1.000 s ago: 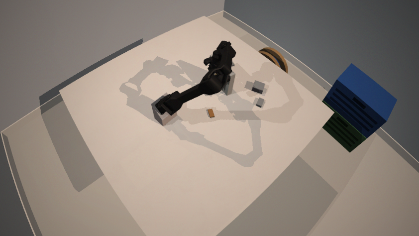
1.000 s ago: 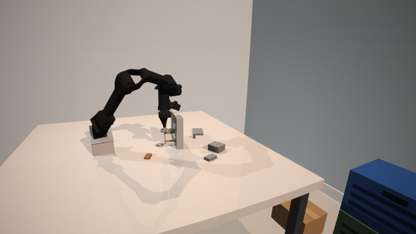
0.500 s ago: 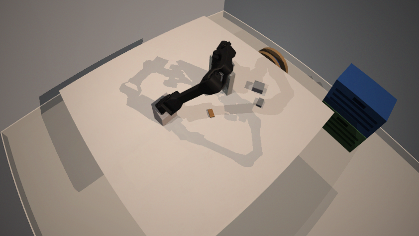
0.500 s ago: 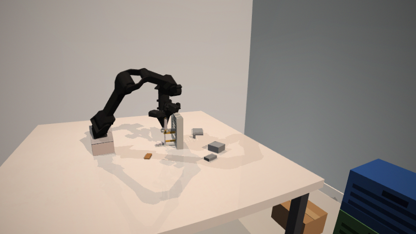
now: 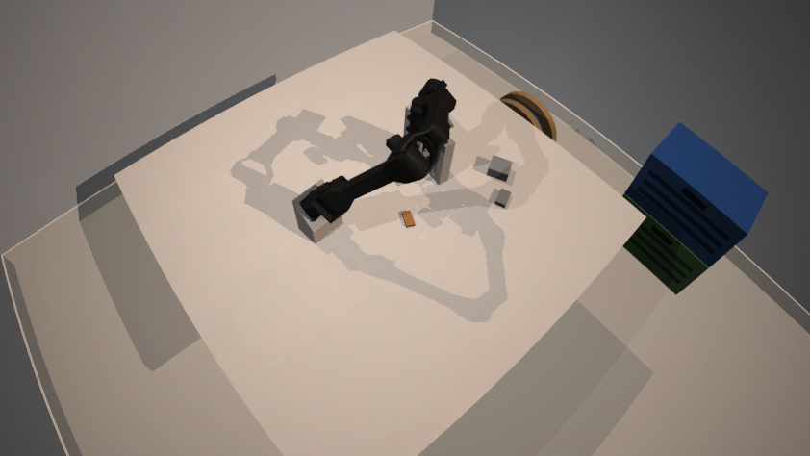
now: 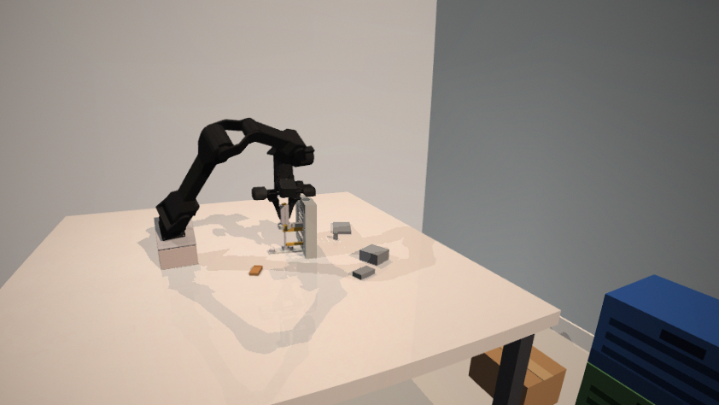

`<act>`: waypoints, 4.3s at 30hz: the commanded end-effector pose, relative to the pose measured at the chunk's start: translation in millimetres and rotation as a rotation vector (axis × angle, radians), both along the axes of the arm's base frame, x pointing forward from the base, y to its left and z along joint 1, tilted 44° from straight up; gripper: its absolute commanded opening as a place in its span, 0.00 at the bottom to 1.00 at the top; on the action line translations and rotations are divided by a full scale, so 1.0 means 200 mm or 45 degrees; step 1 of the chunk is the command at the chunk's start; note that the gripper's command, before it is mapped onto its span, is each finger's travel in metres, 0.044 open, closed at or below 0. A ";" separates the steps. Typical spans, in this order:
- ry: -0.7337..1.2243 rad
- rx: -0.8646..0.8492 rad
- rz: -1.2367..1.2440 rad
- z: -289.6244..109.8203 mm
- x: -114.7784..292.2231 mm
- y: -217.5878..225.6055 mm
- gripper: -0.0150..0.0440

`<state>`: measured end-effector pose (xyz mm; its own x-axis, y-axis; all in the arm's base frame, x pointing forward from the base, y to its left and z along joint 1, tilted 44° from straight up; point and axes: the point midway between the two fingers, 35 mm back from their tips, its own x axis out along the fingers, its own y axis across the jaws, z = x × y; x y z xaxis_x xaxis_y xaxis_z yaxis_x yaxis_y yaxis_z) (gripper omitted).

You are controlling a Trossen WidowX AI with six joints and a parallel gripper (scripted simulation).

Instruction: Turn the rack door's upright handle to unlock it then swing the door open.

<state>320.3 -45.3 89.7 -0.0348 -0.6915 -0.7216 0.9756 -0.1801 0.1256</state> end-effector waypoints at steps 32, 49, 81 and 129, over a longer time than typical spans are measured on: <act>-0.259 -0.016 -0.269 0.00 0.00 0.00 0.75; 0.484 0.021 0.504 0.00 0.00 0.00 0.75; 1.881 0.092 1.959 0.00 0.00 0.00 0.75; 2.864 0.144 2.981 0.00 0.00 0.00 0.30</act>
